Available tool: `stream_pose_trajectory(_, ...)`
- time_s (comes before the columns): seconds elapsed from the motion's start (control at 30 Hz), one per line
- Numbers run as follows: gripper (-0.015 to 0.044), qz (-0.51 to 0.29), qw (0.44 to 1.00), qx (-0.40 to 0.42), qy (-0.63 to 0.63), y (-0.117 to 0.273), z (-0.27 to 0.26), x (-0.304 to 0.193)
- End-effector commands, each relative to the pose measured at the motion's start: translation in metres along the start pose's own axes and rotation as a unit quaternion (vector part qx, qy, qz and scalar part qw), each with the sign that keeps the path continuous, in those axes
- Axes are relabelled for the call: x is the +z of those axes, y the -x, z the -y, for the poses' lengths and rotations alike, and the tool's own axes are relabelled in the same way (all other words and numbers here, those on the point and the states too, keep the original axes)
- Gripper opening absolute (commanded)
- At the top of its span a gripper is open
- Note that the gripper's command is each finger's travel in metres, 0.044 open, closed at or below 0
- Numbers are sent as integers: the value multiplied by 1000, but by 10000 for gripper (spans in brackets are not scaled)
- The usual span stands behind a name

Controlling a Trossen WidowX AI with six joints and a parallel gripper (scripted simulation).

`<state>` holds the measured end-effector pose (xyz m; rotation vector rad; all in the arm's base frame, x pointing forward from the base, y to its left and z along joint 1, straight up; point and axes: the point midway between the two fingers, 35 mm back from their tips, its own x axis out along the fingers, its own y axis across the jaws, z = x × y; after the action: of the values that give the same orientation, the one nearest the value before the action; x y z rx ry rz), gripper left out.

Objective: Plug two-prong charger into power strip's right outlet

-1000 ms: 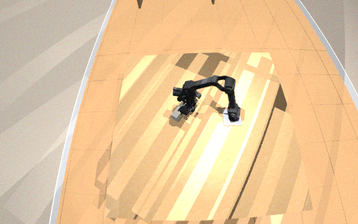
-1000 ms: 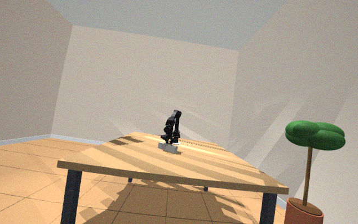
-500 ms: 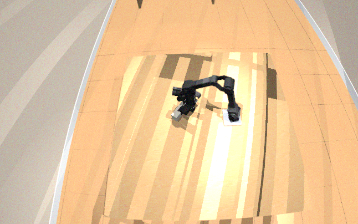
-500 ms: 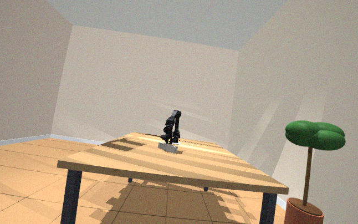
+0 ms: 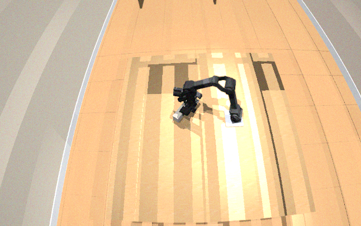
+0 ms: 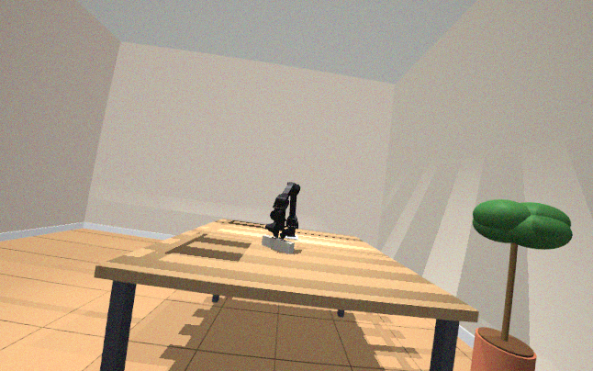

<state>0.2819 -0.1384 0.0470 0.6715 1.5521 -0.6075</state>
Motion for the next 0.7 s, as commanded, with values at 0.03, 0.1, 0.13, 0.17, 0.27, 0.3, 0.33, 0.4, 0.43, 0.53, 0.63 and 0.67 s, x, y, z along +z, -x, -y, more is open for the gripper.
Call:
stream_pose_trajectory(0.03,0,19,1000,1,0,2,0,14)
stream_pose_trajectory(0.1,0,19,1000,1,0,2,0,14)
stream_pose_trajectory(0.13,0,19,1000,1,0,2,0,14)
stream_pose_trajectory(0.17,0,19,1000,1,0,2,0,14)
stream_pose_trajectory(0.27,0,19,1000,1,0,2,0,13)
stream_pose_trajectory(0.3,0,19,1000,1,0,2,0,13)
stream_pose_trajectory(0.33,0,19,1000,1,0,2,0,13)
stream_pose_trajectory(0.4,0,1,1000,-1,0,-1,0,3)
stream_pose_trajectory(0.43,0,1,1000,-1,0,-1,0,3)
stream_pose_trajectory(0.53,0,1,1000,-1,0,-1,0,3)
stream_pose_trajectory(0.63,0,1,1000,-1,0,-1,0,3)
stream_pose_trajectory(0.67,0,1,1000,-1,0,-1,0,3)
